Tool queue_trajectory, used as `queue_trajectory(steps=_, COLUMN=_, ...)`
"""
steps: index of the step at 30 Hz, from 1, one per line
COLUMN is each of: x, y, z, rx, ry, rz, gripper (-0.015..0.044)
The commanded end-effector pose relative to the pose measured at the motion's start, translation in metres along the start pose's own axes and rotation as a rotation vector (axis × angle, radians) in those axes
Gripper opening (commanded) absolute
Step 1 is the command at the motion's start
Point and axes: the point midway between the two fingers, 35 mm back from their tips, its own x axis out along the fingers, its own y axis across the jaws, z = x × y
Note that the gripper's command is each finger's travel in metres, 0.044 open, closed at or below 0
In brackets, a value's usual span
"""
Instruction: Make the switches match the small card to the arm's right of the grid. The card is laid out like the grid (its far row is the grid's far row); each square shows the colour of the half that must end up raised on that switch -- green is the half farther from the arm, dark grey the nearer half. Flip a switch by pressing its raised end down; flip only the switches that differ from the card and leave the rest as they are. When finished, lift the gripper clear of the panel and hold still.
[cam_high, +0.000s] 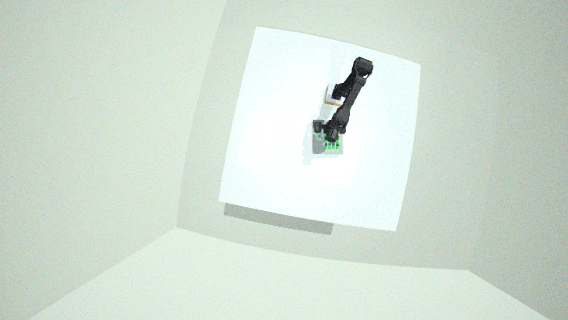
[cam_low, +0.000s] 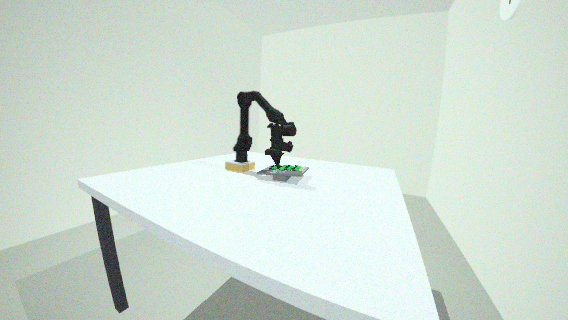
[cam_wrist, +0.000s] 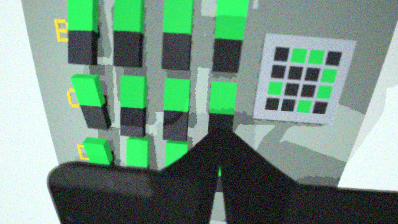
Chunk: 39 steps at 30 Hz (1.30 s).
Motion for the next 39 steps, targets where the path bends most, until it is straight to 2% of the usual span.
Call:
queue_trajectory(steps=1, x=0.0002, y=0.0007, z=0.0008, rx=-0.003, ry=-0.004, rz=0.004, gripper=0.0000)
queue_trajectory(steps=39, x=0.0053, y=0.0007, z=0.0007, rx=-0.003, ry=-0.004, rz=0.004, gripper=0.0000)
